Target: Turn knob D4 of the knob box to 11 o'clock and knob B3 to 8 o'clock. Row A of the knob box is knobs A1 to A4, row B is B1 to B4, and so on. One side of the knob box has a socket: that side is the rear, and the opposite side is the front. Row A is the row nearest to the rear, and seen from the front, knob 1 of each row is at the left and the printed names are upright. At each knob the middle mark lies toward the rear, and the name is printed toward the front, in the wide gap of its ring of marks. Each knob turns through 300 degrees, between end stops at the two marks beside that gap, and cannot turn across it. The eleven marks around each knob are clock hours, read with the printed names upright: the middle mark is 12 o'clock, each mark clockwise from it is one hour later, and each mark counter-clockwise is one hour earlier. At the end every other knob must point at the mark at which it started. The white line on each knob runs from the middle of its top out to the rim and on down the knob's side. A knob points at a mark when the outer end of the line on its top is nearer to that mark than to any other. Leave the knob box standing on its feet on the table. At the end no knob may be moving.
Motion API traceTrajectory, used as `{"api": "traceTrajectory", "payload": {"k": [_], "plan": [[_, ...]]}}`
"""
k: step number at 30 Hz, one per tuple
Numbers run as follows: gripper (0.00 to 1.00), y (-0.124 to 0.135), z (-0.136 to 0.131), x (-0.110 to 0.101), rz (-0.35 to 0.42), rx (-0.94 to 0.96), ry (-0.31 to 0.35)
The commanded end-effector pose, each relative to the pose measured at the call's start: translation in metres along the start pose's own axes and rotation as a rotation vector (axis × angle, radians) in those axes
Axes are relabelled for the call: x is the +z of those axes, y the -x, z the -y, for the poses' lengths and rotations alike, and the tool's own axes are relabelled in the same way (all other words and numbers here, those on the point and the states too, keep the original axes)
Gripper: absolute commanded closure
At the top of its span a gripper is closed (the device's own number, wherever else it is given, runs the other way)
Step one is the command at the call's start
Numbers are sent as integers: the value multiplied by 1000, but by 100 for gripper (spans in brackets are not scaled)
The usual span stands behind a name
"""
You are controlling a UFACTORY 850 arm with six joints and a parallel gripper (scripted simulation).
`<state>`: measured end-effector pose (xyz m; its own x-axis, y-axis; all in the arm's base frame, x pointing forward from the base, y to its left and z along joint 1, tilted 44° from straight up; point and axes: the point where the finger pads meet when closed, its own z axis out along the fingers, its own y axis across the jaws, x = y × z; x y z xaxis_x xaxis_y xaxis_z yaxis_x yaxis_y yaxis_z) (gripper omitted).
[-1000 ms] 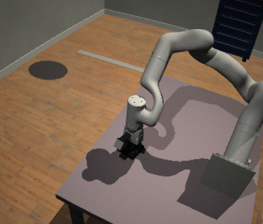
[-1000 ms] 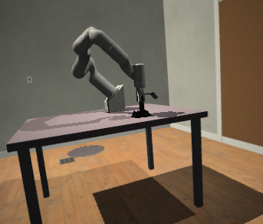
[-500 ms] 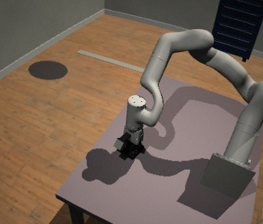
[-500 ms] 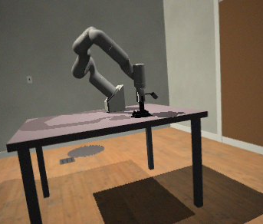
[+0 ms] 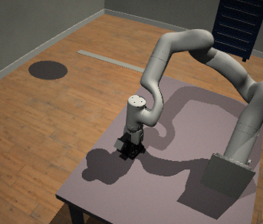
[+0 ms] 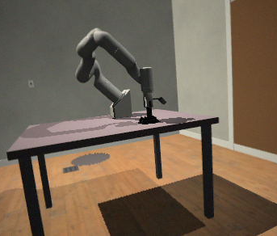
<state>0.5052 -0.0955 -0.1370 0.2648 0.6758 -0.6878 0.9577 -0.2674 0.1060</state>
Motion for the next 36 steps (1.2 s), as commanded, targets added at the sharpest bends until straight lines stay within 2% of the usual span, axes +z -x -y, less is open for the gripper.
{"api": "traceTrajectory", "payload": {"k": [1,15,28,36], "plan": [[92,0,-1,-1,-1,-22,1],[92,0,-1,-1,-1,-155,1],[92,0,-1,-1,-1,-364,1],[92,0,-1,-1,0,-556,1]]}}
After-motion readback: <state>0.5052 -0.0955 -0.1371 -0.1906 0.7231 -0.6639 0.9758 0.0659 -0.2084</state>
